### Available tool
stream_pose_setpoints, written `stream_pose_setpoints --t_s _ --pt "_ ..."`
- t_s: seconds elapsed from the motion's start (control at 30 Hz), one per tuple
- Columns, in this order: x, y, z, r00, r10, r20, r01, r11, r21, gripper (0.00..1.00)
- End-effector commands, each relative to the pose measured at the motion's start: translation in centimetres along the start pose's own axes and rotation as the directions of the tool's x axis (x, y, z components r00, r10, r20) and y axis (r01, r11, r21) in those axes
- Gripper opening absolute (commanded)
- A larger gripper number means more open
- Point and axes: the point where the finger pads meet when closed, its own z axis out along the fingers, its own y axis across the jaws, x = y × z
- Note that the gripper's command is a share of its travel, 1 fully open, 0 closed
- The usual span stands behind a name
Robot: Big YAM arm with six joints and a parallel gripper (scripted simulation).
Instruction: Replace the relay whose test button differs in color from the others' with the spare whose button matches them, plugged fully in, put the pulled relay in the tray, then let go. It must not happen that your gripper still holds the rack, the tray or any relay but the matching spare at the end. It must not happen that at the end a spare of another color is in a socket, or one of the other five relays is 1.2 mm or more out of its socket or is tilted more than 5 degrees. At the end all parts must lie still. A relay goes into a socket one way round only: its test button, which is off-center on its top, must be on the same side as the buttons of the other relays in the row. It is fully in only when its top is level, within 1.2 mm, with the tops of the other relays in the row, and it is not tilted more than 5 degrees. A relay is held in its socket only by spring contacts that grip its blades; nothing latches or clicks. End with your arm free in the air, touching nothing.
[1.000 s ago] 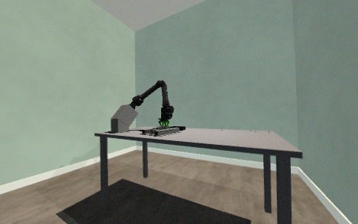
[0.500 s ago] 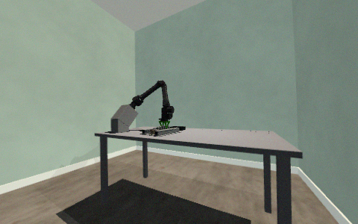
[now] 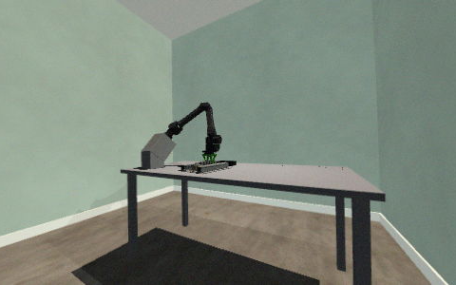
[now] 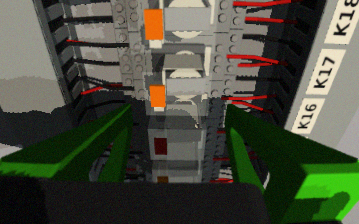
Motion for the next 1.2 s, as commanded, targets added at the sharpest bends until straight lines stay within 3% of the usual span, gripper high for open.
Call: stream_pose_setpoints --t_s 0.0,0.23,0.27,1.17 --pt "-0.38 -1.32 -0.77 1.0 -0.009 0.004 0.008 0.999 0.035 0.59" --pt "-0.34 -1.3 -0.78 1.0 -0.008 0.004 0.008 0.999 0.035 0.59" --pt "-0.34 -1.29 -0.78 1.0 -0.008 0.004 0.008 0.999 0.035 0.0" --pt "-0.31 -1.39 -0.73 1.0 -0.008 0.004 0.008 0.999 0.035 0.0"
